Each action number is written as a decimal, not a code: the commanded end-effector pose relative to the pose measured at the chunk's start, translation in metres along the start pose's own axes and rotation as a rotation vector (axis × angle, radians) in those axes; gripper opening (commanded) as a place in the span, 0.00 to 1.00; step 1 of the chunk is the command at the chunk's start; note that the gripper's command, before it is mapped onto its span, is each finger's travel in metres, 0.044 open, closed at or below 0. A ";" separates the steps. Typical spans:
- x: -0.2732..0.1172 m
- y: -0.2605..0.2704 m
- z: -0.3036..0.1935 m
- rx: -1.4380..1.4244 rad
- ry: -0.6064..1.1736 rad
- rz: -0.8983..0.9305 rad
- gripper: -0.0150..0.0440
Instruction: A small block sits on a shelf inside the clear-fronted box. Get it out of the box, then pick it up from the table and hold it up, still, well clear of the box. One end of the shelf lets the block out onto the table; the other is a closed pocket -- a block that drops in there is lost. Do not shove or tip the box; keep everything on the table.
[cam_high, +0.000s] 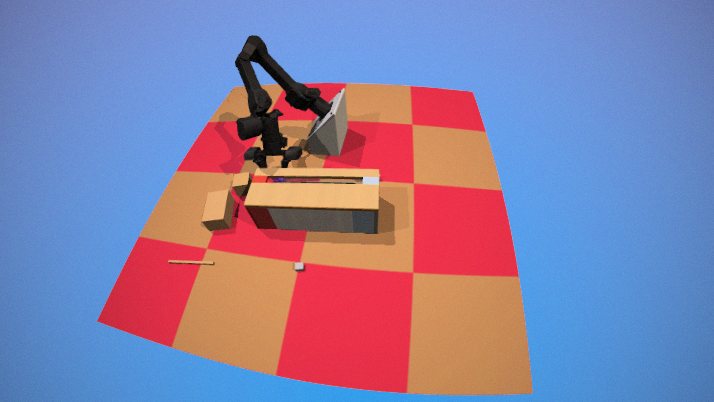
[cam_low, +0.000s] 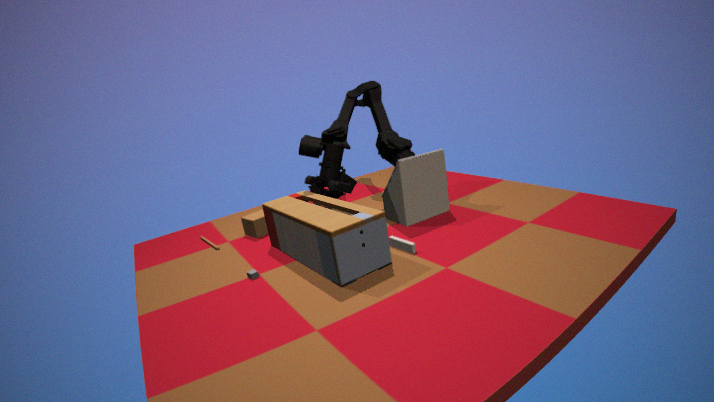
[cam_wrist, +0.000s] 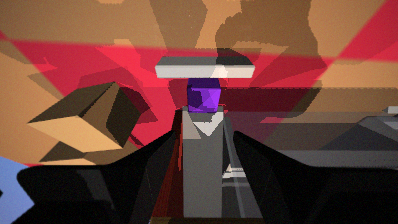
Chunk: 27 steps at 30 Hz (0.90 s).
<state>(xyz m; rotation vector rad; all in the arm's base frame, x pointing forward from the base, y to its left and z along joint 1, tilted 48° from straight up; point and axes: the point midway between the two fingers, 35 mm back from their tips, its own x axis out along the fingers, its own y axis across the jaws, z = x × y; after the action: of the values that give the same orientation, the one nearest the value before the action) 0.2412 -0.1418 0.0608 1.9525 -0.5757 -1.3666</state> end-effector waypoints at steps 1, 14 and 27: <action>0.007 -0.002 0.004 -0.009 -0.004 -0.009 0.74; 0.025 -0.001 0.013 -0.009 -0.004 -0.009 0.74; 0.042 0.001 0.025 -0.012 -0.003 -0.003 0.74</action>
<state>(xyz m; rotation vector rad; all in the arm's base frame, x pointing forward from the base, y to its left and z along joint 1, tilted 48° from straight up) 0.2344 -0.1752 0.0339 1.9485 -0.5774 -1.3667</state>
